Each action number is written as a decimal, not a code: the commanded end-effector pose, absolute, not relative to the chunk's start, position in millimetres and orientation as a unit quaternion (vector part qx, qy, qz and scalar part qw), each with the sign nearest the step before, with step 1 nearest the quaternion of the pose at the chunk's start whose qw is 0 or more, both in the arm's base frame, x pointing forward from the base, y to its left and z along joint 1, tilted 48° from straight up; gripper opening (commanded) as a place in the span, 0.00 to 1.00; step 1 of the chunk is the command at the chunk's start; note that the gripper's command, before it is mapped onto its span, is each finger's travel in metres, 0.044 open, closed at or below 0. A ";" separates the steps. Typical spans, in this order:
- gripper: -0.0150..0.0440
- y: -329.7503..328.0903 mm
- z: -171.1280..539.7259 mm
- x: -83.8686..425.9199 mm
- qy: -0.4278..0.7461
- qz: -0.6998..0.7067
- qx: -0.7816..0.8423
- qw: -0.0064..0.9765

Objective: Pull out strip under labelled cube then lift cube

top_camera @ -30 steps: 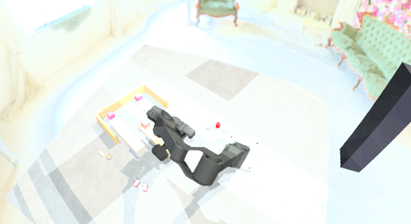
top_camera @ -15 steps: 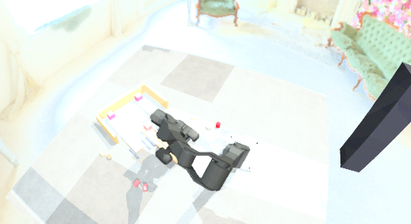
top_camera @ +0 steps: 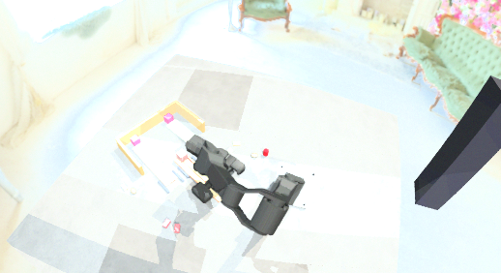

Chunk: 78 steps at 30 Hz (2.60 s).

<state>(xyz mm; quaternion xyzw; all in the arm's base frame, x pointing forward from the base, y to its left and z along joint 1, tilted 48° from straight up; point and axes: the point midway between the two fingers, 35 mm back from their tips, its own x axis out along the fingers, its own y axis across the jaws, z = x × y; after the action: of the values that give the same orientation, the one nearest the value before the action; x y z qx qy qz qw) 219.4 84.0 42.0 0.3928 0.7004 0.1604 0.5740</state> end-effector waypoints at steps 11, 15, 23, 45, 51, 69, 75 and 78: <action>0.25 88.0 40.0 211.1 0.710 0.160 0.395 0.561; 0.25 88.0 40.0 211.1 0.710 0.160 0.395 0.561; 0.25 88.0 40.0 211.1 0.710 0.160 0.395 0.561; 0.74 44.3 57.7 262.2 0.706 0.171 0.385 0.569; 1.00 38.6 53.1 282.2 0.706 0.171 0.385 0.570; 1.00 20.0 39.2 343.8 0.705 0.172 0.384 0.571; 1.00 13.2 34.3 364.1 0.705 0.172 0.384 0.572; 1.00 9.7 31.9 374.0 0.705 0.172 0.384 0.572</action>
<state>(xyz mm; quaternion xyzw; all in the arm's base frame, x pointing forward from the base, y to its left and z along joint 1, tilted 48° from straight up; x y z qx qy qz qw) 363.9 14.1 34.6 0.3864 0.7042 0.1721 0.5702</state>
